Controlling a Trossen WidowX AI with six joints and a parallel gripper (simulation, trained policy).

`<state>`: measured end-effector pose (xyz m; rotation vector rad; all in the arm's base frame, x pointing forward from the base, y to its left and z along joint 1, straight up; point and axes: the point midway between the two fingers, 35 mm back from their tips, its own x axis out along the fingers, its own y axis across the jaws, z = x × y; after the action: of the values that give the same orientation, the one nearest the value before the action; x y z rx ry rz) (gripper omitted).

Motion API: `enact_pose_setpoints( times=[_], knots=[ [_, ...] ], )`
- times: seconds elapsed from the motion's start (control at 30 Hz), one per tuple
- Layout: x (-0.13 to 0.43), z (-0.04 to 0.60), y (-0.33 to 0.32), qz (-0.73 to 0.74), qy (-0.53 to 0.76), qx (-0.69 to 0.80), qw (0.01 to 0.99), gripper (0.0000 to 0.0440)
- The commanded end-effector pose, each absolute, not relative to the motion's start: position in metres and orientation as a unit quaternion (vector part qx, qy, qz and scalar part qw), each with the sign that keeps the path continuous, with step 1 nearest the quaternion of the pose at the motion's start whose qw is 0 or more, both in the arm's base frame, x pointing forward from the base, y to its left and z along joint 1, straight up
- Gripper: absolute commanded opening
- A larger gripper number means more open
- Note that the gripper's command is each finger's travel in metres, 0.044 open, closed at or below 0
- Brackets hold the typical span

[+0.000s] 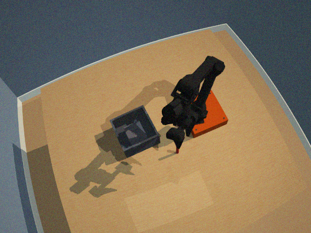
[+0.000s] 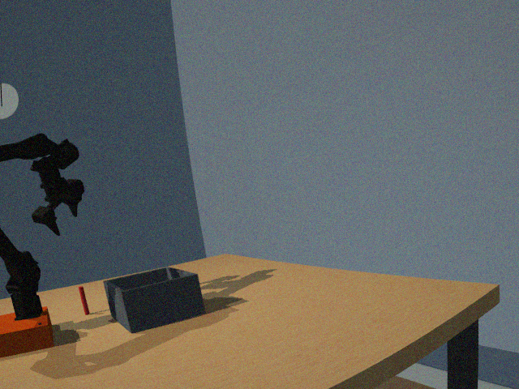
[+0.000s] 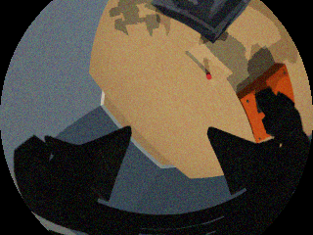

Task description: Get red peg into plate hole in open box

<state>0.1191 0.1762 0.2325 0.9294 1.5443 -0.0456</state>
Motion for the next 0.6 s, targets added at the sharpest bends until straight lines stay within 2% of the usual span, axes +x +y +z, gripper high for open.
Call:
enact_pose_setpoints(
  times=[0.0, 0.57],
  knots=[
    [0.122, 0.209, 0.170, -0.059, 0.678, 0.379, 0.626, 0.0440],
    [0.129, 0.105, 0.152, -0.210, 0.696, 0.261, 0.635, 0.0440]
  ],
)
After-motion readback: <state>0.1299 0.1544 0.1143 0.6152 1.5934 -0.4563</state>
